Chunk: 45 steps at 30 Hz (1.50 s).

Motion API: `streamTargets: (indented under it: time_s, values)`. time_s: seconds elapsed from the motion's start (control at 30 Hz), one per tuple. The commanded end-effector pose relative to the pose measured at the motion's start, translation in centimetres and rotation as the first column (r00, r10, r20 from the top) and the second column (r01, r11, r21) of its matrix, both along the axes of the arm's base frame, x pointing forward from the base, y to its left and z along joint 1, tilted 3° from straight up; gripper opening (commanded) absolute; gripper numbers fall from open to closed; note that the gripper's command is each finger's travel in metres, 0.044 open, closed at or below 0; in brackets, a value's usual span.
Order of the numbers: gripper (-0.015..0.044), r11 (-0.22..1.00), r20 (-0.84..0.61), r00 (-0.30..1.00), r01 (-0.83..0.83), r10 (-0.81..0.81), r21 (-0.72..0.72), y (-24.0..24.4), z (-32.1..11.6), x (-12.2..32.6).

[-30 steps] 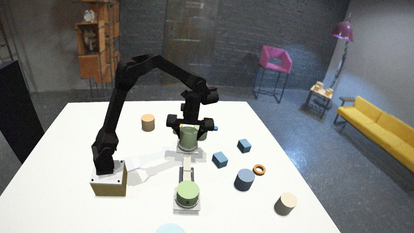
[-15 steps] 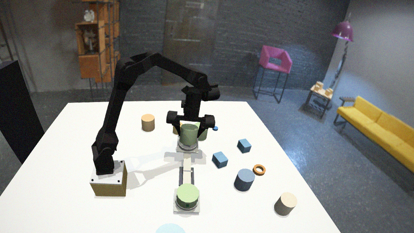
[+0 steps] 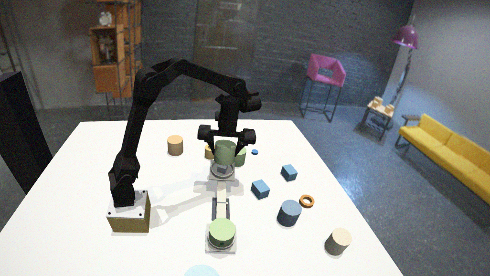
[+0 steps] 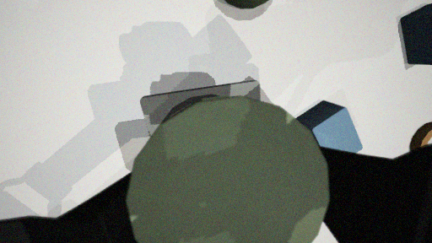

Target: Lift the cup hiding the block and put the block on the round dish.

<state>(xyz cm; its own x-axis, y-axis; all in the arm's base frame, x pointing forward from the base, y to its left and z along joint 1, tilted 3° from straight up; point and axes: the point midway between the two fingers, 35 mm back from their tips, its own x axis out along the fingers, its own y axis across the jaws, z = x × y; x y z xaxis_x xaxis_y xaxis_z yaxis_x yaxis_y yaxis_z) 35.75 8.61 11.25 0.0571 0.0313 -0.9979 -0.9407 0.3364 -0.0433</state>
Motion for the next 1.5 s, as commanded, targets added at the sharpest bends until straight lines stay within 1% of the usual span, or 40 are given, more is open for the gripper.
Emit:
streamTargets:
  time_s: [0.0, 1.0, 1.07, 1.47]
  values:
    - [0.0, 1.0, 0.014, 1.0, -0.007, 0.007, 0.006, 0.1, 1.0, 0.1]
    - [0.0, 1.0, 0.013, 1.0, -0.007, 0.007, 0.006, -0.2, 4.7, -0.7]
    - [0.0, 1.0, 0.0, 1.0, -0.001, 0.001, 0.0, -0.2, 4.0, -0.8]
    - [0.0, 1.0, 0.0, 1.0, -0.001, 0.001, 0.0, -0.2, 4.0, -0.8]
